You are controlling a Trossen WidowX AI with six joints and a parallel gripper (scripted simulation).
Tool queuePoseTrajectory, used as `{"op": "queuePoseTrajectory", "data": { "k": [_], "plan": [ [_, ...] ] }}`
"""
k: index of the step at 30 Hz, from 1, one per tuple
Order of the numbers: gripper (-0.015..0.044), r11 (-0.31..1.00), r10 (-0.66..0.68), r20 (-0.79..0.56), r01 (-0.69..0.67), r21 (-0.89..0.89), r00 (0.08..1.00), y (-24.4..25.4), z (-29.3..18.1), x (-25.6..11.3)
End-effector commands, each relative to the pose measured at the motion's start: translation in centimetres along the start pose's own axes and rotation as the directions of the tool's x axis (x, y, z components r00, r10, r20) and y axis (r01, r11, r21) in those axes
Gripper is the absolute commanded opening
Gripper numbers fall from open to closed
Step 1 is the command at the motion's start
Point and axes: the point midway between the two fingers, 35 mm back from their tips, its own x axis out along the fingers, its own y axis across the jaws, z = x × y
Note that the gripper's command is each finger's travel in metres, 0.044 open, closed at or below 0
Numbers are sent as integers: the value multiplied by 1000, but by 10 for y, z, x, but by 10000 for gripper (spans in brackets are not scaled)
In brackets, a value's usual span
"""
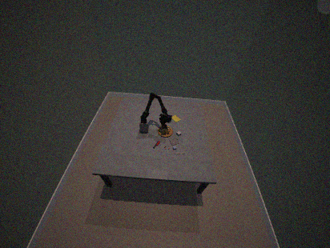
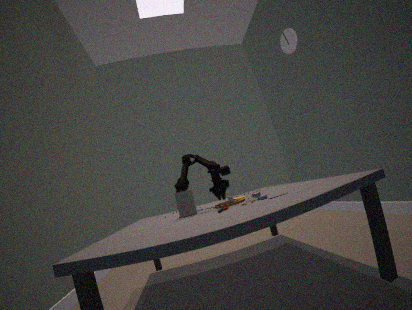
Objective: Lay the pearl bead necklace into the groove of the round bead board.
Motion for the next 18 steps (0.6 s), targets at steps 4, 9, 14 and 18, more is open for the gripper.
{"op": "queuePoseTrajectory", "data": {
  "k": [4,9,14,18],
  "plan": [
    [229,1000,10,-9,-10,18,1000,0,-4,12],
    [196,1000,12,-11,-12,20,1000,1,-5,20],
    [162,1000,13,-11,-13,21,1000,1,-5,23],
    [151,1000,7,-7,-7,8,1000,1,-3,20]
  ]
}}
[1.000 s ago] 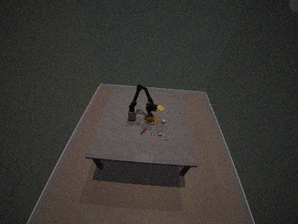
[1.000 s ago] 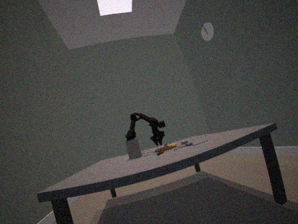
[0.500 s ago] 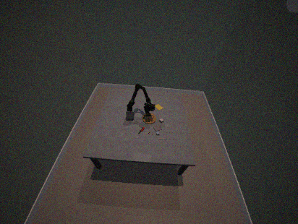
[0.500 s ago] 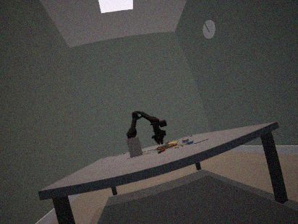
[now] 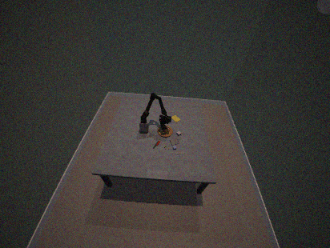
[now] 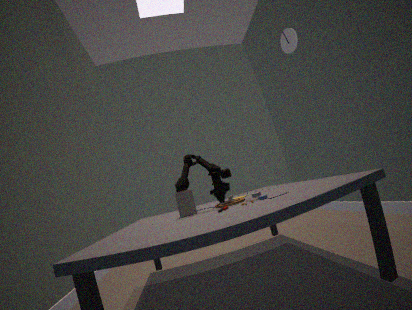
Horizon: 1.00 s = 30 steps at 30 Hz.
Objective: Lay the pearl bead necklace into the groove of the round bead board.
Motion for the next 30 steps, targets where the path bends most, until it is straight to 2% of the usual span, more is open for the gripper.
{"op": "queuePoseTrajectory", "data": {
  "k": [1,22,30],
  "plan": [
    [145,1000,0,0,0,-1,1000,0,0,0],
    [5,1000,0,0,0,-1,1000,0,0,0],
    [0,1000,0,0,0,0,1000,0,0,-1]
  ]
}}
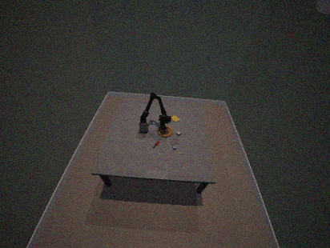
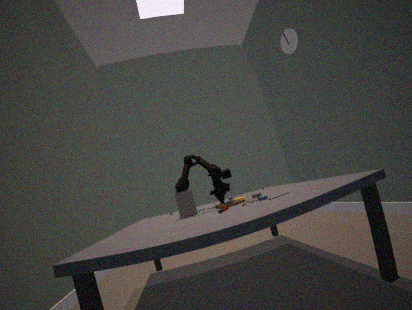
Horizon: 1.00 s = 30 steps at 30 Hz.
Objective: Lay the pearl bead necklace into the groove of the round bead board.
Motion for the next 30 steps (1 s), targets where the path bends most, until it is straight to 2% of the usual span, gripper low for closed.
{"op": "queuePoseTrajectory", "data": {
  "k": [1,20,30],
  "plan": [
    [0,1000,1,-1,-1,3,1000,0,0,-2],
    [0,1000,6,-4,-6,12,1000,8,-4,2],
    [263,1000,2,-3,-2,4,1000,7,-3,-1]
  ]
}}
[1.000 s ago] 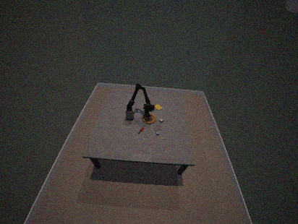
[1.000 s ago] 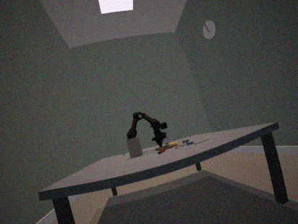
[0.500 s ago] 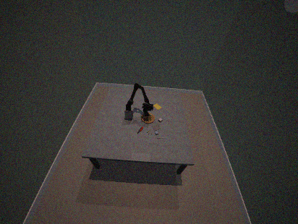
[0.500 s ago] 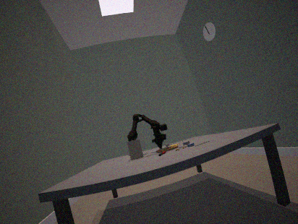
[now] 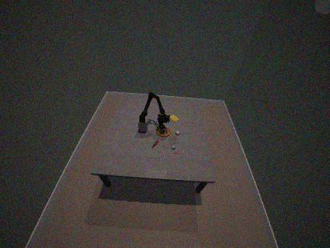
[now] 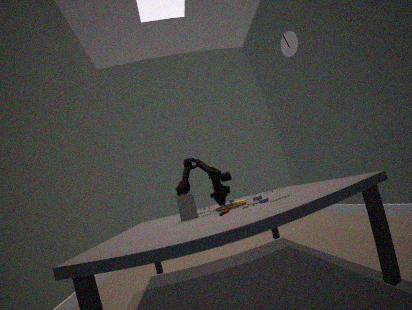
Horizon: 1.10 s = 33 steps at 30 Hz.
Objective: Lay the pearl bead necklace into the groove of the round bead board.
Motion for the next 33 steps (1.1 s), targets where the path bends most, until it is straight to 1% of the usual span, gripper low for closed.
{"op": "queuePoseTrajectory", "data": {
  "k": [1,7,26,28,31,33],
  "plan": [
    [289,1000,0,-1,0,-1,1000,0,0,0],
    [440,1000,3,-4,-3,9,1000,0,-1,-2],
    [440,1000,4,-2,-4,7,1000,0,-1,-5],
    [387,999,4,-2,-4,40,1000,0,2,-9],
    [309,983,3,-1,-2,184,1000,-1,15,-27],
    [256,969,2,-1,-2,248,1000,-1,20,-36]
  ]
}}
